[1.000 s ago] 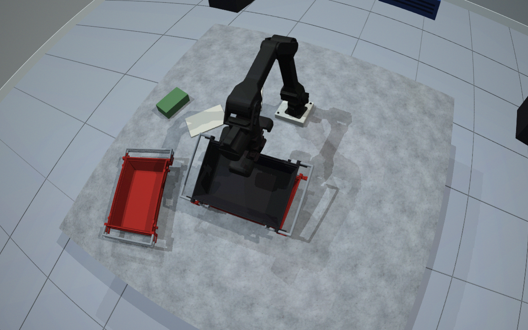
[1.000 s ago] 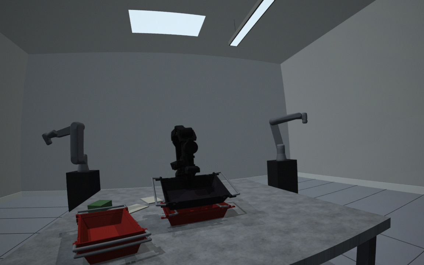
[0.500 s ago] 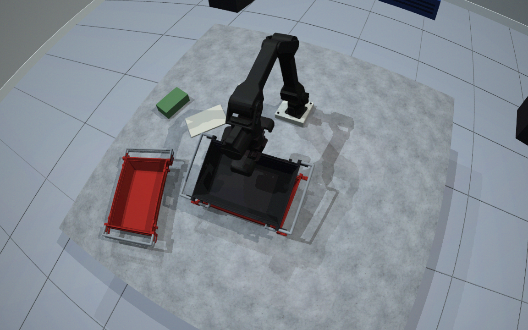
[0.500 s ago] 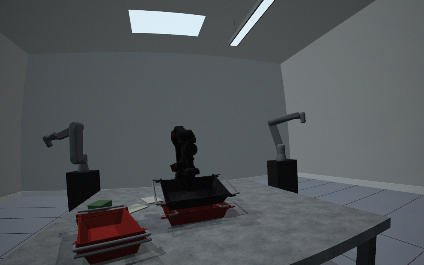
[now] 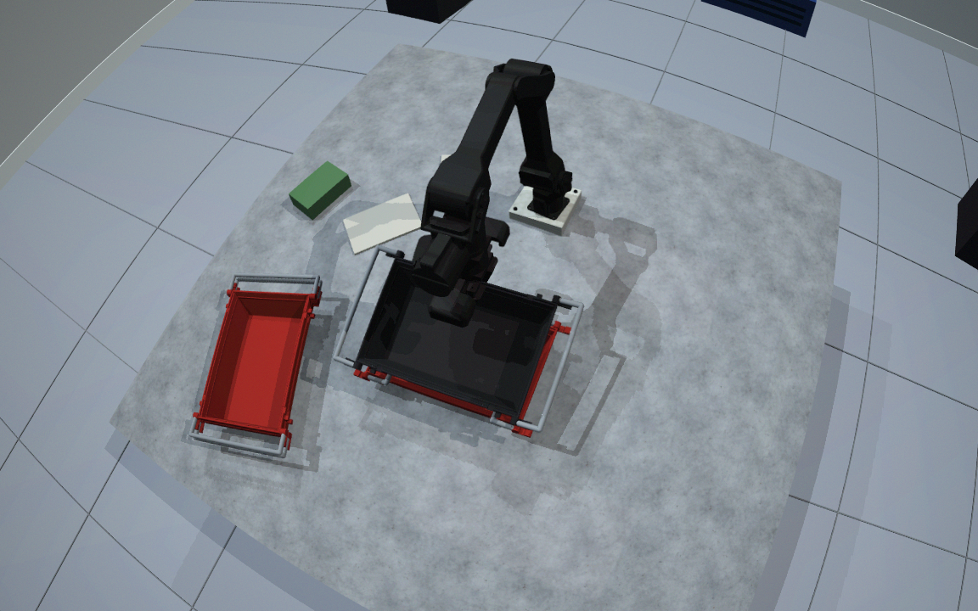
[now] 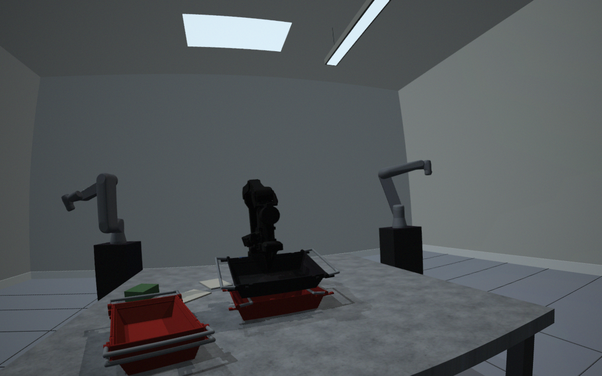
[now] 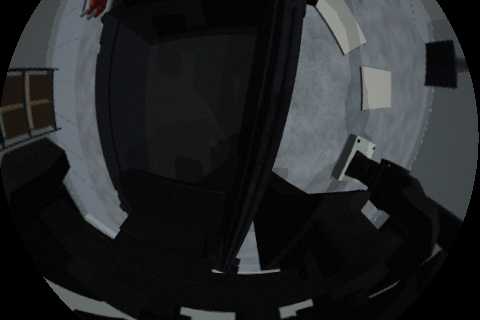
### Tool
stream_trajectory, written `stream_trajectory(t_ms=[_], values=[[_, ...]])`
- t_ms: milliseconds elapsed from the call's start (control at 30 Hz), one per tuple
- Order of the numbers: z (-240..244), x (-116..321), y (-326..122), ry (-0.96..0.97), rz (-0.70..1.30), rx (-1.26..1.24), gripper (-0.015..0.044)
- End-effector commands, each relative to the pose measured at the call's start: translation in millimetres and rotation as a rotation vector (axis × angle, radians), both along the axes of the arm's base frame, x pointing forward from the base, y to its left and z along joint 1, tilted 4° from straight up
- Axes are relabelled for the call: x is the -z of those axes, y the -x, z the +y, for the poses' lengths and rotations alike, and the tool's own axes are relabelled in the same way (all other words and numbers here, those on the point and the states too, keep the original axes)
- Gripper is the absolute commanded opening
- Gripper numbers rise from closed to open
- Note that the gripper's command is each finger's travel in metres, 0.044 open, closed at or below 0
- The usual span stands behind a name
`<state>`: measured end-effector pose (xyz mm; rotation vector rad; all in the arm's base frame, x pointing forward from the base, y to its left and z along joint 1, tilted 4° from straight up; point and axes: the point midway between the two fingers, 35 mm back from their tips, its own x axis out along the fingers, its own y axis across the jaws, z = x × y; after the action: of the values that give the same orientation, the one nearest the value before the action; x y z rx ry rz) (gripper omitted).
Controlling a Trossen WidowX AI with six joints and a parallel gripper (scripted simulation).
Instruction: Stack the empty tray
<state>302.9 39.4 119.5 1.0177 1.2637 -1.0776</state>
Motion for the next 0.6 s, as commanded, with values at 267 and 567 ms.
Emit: stream_trajectory(t_ms=[267,567], values=[[-2.8,12.6,5.2,0.005,0.012,0.001,0.0000],[-3.7,19.9,7.4,0.005,0.013,0.001,0.0000]])
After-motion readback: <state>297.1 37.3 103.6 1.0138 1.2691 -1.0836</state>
